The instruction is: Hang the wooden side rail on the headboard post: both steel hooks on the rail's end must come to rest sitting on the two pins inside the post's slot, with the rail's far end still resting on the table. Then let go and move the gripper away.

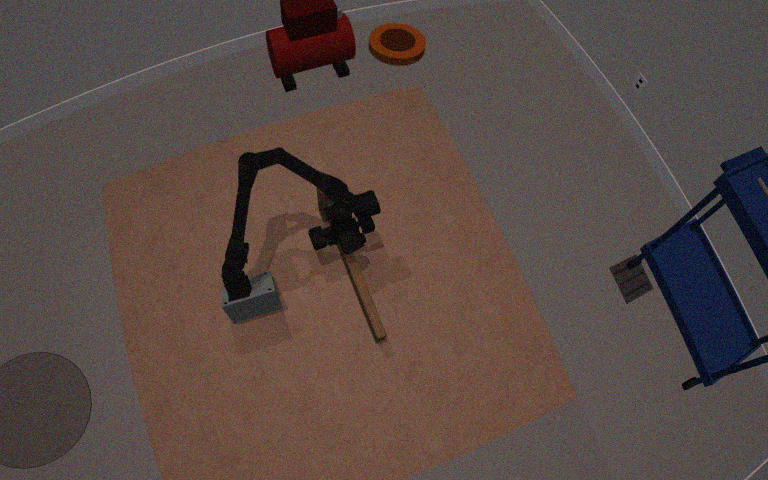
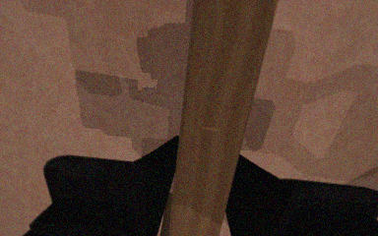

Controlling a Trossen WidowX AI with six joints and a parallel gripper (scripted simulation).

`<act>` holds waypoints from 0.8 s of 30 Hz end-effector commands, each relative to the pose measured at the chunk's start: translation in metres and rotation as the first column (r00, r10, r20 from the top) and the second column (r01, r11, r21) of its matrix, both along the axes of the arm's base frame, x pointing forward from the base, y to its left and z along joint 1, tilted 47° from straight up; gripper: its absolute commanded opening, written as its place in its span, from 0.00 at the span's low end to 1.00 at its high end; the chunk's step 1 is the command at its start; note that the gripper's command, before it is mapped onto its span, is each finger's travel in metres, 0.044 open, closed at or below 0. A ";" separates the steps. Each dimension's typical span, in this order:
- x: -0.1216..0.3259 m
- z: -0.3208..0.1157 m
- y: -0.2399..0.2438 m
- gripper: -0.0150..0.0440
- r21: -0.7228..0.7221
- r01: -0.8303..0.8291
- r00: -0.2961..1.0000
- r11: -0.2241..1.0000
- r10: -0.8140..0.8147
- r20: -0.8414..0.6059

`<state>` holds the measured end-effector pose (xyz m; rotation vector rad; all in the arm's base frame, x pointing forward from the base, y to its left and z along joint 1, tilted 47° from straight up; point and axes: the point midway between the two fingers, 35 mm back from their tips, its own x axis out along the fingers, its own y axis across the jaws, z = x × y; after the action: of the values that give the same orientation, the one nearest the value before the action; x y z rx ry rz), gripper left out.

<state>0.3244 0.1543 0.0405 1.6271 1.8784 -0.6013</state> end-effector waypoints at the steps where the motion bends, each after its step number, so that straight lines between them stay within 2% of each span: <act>1: 0.000 0.000 0.000 0.34 0.000 0.000 1.000 1.000 0.000 0.000; 11: 0.000 0.000 0.000 0.79 0.000 0.000 1.000 1.000 0.000 0.000; 16: 0.003 0.016 -0.018 1.00 0.001 0.001 1.000 1.000 -0.001 0.001; 24: 0.005 0.023 -0.033 1.00 0.003 0.002 1.000 1.000 -0.002 0.002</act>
<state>0.3302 0.1241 0.0660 1.6394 1.8673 -0.5948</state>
